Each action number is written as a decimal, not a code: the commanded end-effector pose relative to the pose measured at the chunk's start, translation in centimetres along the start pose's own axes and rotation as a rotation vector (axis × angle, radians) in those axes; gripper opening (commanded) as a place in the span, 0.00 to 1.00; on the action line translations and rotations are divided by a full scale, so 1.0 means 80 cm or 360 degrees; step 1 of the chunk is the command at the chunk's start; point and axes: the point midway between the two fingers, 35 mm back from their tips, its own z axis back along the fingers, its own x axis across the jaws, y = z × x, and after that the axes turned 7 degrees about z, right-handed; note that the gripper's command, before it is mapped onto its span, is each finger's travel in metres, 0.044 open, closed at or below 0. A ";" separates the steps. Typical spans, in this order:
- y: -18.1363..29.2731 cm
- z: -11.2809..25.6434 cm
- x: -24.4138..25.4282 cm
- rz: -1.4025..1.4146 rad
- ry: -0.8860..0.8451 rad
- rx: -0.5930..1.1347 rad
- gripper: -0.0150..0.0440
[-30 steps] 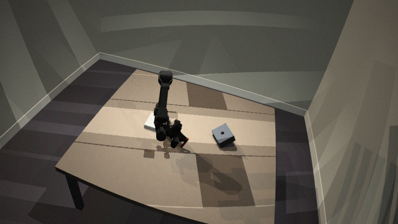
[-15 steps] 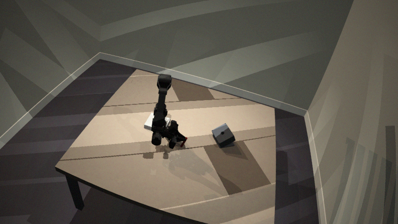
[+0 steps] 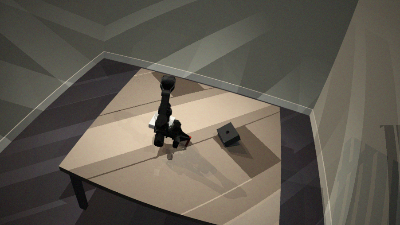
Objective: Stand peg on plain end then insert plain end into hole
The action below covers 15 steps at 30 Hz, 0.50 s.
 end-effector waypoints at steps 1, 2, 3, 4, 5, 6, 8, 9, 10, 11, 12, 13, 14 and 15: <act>0.002 0.000 0.000 -0.0003 -0.0001 0.0008 0.34; 0.002 0.000 0.000 -0.0001 0.0000 0.0003 0.34; 0.002 0.000 0.000 0.0000 0.0000 0.0001 0.34; 0.003 0.000 0.000 -0.0001 0.0000 0.0001 0.34; 0.003 0.000 0.000 -0.0001 0.0000 0.0001 0.34; 0.003 -0.001 0.000 0.0000 0.0000 0.0001 0.34; 0.004 -0.001 0.000 0.0000 0.0000 0.0001 0.34; 0.004 -0.001 0.000 0.0001 0.0000 0.0001 0.34; 0.005 -0.001 0.000 0.0001 0.0000 0.0001 0.34; 0.005 -0.001 0.000 0.0001 0.0000 0.0001 0.34; 0.005 -0.001 0.000 0.0001 0.0001 0.0001 0.34; 0.005 -0.001 0.000 0.0002 0.0001 0.0001 0.34; 0.006 -0.001 0.000 0.0002 0.0001 0.0001 0.34; 0.006 -0.001 0.000 0.0002 0.0001 0.0001 0.34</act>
